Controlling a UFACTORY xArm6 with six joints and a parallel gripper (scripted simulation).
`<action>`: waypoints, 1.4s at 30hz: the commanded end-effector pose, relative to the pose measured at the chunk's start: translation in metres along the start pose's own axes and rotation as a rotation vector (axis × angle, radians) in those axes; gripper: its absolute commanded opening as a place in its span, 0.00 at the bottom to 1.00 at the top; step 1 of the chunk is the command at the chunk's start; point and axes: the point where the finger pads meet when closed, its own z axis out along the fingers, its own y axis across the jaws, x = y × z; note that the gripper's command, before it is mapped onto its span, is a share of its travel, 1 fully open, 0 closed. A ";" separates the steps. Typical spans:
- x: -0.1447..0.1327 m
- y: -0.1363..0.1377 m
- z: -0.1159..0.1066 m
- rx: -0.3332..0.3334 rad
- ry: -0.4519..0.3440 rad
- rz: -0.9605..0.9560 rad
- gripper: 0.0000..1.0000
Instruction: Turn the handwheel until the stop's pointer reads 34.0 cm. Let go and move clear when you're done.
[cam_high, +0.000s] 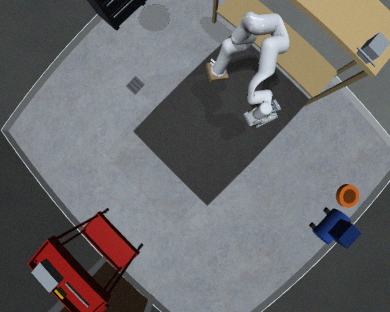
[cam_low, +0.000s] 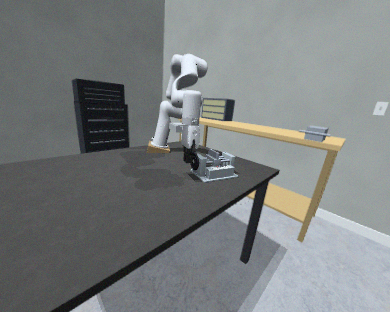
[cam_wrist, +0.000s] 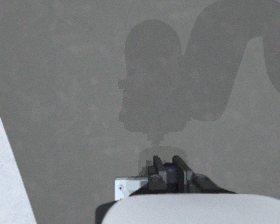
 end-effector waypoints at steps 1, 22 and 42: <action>0.000 0.007 -0.004 0.001 0.000 0.000 0.06; 0.000 0.038 0.010 0.001 0.000 0.000 0.06; 0.000 0.030 0.047 0.001 0.000 0.000 0.06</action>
